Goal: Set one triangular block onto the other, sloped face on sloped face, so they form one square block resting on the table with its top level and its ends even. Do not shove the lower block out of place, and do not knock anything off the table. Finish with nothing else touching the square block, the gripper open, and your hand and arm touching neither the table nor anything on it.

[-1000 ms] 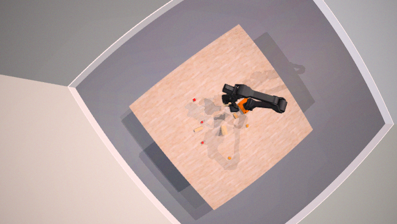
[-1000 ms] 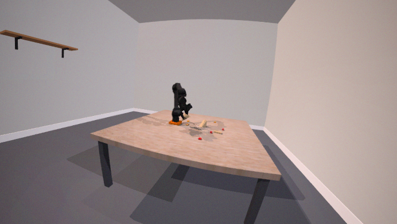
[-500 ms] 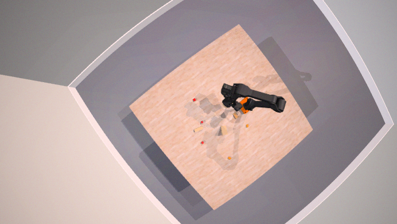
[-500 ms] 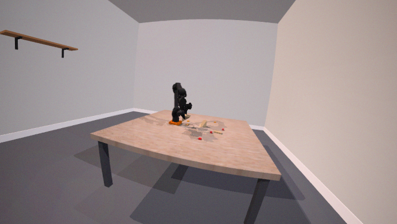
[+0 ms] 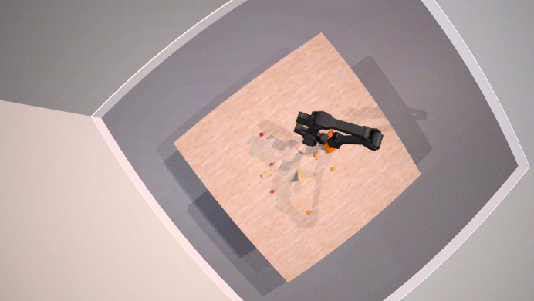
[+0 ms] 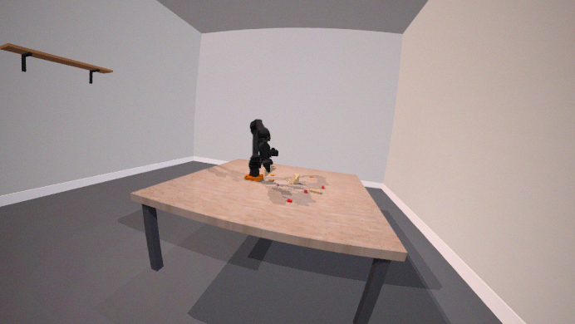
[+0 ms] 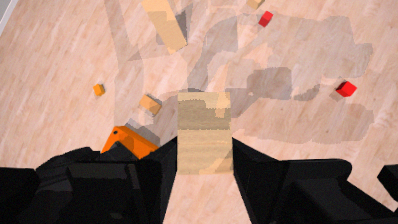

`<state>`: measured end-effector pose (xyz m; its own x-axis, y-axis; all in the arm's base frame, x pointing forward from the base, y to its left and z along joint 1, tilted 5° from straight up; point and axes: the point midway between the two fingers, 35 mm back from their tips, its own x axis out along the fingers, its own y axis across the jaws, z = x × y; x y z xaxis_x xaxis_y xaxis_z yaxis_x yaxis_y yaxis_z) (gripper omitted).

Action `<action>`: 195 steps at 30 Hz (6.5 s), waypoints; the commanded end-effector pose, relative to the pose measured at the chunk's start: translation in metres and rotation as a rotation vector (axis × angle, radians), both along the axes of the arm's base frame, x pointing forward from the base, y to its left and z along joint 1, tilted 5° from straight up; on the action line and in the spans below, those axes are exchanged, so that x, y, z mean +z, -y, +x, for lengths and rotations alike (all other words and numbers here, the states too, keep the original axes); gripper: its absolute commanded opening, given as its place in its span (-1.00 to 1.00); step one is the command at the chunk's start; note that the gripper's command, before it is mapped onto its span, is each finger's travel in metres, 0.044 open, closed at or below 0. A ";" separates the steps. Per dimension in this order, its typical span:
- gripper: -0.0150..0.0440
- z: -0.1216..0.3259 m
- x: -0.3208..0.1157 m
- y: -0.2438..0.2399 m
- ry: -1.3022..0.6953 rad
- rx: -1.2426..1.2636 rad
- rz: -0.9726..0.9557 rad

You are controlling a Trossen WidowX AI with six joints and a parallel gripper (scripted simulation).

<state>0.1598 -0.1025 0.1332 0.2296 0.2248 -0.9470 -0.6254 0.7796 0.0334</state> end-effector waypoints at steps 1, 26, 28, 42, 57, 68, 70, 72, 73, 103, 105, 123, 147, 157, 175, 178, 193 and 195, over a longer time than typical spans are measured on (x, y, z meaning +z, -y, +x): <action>-0.49 0.001 0.001 0.000 0.023 0.110 -0.015; -0.49 0.023 0.009 -0.016 0.103 0.484 -0.085; -0.49 0.028 0.011 -0.021 0.101 0.484 -0.086; -0.49 0.054 0.024 -0.059 0.097 0.504 -0.096; -0.49 0.074 0.040 -0.109 0.105 0.497 -0.082; -0.49 0.082 0.051 -0.144 0.112 0.483 -0.059; -0.49 0.083 0.048 -0.145 0.112 0.483 -0.059; -0.49 0.086 0.040 -0.147 0.113 0.483 -0.059; -0.49 0.087 0.036 -0.148 0.113 0.483 -0.059; -0.49 0.110 -0.050 -0.171 0.120 0.480 -0.055; -0.49 0.110 -0.050 -0.171 0.118 0.480 -0.055; -0.49 0.111 -0.051 -0.171 0.119 0.476 -0.056; -0.49 0.114 -0.064 -0.175 0.119 0.476 -0.055; -0.49 0.114 -0.070 -0.177 0.120 0.476 -0.055; -0.49 0.115 -0.073 -0.178 0.120 0.475 -0.056; -0.49 0.115 -0.073 -0.178 0.120 0.475 -0.056; -0.49 0.115 -0.074 -0.178 0.120 0.474 -0.058; -0.40 0.114 -0.074 -0.178 0.119 0.479 -0.056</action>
<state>0.2742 0.0760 0.0593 0.2204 0.2809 -0.9341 -0.9105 0.4027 -0.0937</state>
